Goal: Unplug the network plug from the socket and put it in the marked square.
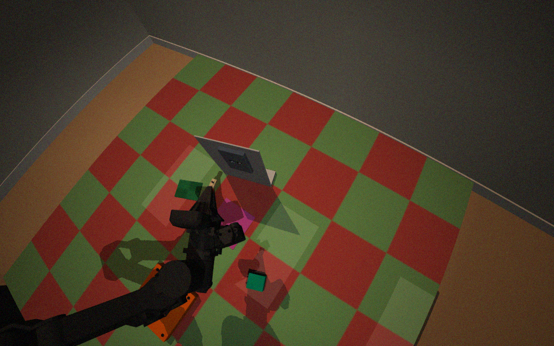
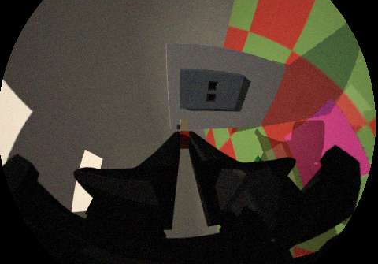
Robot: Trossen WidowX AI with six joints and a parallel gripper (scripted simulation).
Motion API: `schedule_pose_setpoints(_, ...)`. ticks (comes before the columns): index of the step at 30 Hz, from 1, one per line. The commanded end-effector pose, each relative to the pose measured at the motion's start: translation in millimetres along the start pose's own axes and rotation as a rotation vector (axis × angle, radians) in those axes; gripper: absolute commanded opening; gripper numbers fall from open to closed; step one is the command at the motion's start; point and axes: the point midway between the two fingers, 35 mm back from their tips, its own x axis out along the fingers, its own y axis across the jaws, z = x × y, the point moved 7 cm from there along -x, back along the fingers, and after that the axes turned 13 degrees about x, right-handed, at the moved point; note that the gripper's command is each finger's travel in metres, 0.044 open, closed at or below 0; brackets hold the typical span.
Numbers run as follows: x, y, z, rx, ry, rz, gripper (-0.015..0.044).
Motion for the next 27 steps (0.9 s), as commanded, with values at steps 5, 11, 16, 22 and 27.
schedule_pose_setpoints(5, 9.1, -3.1, 0.5, 0.082, -0.073, -0.049, 0.0)
schedule_pose_setpoints(11, 18.0, -11.4, 0.5, 0.166, -0.162, -0.118, 0.0)
schedule_pose_setpoints(16, 23.7, -19.4, -0.9, 0.224, -0.237, -0.186, 0.0)
schedule_pose_setpoints(22, 28.1, -29.7, -4.4, 0.278, -0.33, -0.279, 0.0)
schedule_pose_setpoints(27, 29.5, -38.4, -8.6, 0.309, -0.408, -0.364, 0.0)
